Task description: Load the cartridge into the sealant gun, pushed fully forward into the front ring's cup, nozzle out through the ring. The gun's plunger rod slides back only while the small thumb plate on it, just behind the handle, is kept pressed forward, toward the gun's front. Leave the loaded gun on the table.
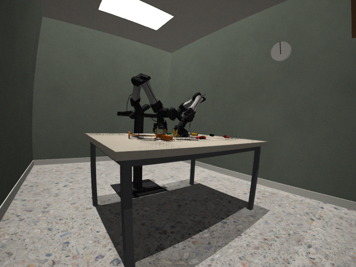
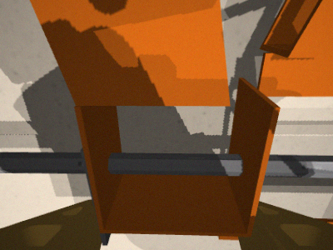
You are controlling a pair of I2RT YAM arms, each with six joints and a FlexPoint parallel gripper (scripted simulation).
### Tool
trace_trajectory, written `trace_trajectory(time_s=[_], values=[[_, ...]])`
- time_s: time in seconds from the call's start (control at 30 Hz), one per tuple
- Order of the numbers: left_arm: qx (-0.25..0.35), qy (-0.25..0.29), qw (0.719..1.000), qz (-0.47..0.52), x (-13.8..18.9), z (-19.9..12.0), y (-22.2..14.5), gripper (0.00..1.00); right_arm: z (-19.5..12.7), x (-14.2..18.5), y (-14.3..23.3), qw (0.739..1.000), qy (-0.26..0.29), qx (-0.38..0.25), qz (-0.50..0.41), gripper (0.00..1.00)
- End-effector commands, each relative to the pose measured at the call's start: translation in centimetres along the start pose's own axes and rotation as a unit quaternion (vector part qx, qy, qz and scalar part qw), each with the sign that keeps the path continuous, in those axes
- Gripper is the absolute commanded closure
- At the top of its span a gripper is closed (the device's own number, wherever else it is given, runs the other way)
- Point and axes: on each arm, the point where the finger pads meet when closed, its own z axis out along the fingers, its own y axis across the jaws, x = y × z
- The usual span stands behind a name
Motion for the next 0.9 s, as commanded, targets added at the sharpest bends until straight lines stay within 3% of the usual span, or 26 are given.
trace_trajectory(time_s=[0.0, 0.13, 0.47, 0.87], values=[[0.024, 0.028, 0.999, 0.007, 0.3, -2.0, -2.1, 1.0, -0.2, -0.3, -0.1, 0.999, -0.018, 0.028, -0.005, 0.97], [0.008, 0.021, 1.0, 0.002, -1.7, -2.5, -1.9, 1.0, -1.0, -2.0, 0.0, 0.999, -0.039, 0.016, 0.015, 0.97], [0.014, -0.002, 1.0, -0.003, -4.9, -3.7, -2.6, 1.0, -1.0, -1.6, -0.5, 0.999, -0.03, 0.021, 0.011, 0.97], [0.014, -0.005, 1.0, 0.0, -6.5, -4.7, -2.9, 1.0, -1.0, -1.6, -0.5, 0.999, -0.031, 0.021, 0.012, 0.97]])
